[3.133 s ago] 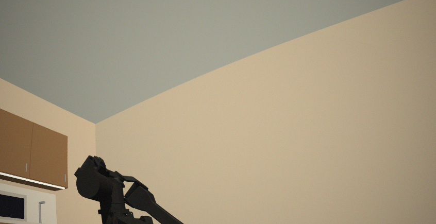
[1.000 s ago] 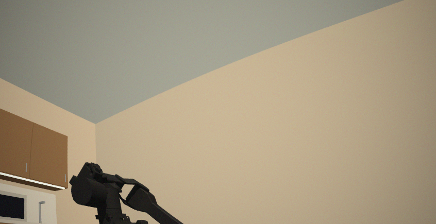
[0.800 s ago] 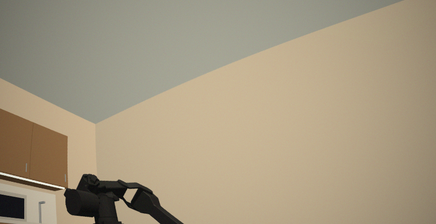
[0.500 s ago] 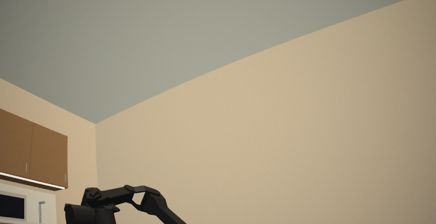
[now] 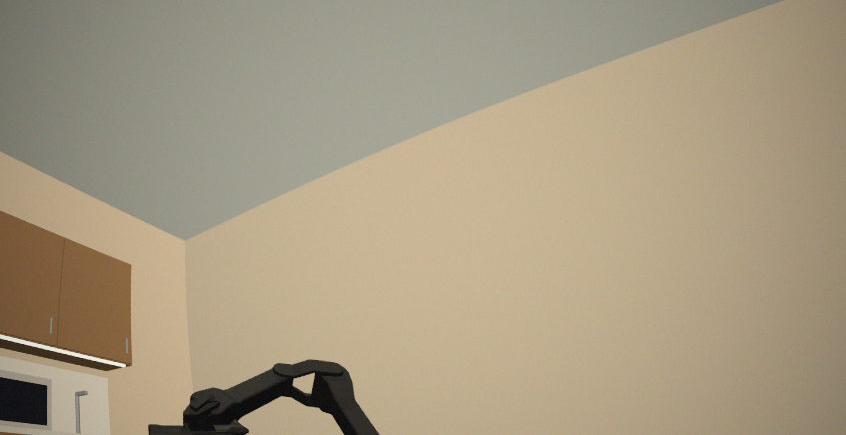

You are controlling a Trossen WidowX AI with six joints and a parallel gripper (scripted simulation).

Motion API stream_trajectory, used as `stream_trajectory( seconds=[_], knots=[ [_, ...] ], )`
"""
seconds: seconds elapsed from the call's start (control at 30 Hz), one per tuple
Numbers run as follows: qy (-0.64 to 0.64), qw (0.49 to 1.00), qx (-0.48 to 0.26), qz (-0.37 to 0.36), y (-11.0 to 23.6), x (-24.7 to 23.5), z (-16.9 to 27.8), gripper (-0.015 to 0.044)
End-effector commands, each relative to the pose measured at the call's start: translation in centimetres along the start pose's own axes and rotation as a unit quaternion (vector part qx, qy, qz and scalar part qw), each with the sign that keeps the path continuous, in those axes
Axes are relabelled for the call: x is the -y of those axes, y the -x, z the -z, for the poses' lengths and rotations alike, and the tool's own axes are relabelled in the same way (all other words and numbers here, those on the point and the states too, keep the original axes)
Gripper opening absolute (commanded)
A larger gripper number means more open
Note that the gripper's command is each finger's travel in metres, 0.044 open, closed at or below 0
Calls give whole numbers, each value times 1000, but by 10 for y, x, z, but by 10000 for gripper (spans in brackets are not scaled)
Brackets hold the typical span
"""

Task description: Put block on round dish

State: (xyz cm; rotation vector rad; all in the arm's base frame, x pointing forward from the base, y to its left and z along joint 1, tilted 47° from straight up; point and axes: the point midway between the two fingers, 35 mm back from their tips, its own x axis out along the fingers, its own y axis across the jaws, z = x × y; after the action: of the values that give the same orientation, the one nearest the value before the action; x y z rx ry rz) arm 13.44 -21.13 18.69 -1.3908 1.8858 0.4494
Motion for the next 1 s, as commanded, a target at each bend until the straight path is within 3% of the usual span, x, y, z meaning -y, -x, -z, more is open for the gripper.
stream_trajectory(
  seconds=[0.0, 0.3, 0.97],
  knots=[
    [2, 1000, -6, 6, -3, -11, 9, 0],
    [7, 999, -37, 10, -9, -44, 33, 0],
    [8, 999, -39, 9, -52, -44, 37, 0]
  ],
)
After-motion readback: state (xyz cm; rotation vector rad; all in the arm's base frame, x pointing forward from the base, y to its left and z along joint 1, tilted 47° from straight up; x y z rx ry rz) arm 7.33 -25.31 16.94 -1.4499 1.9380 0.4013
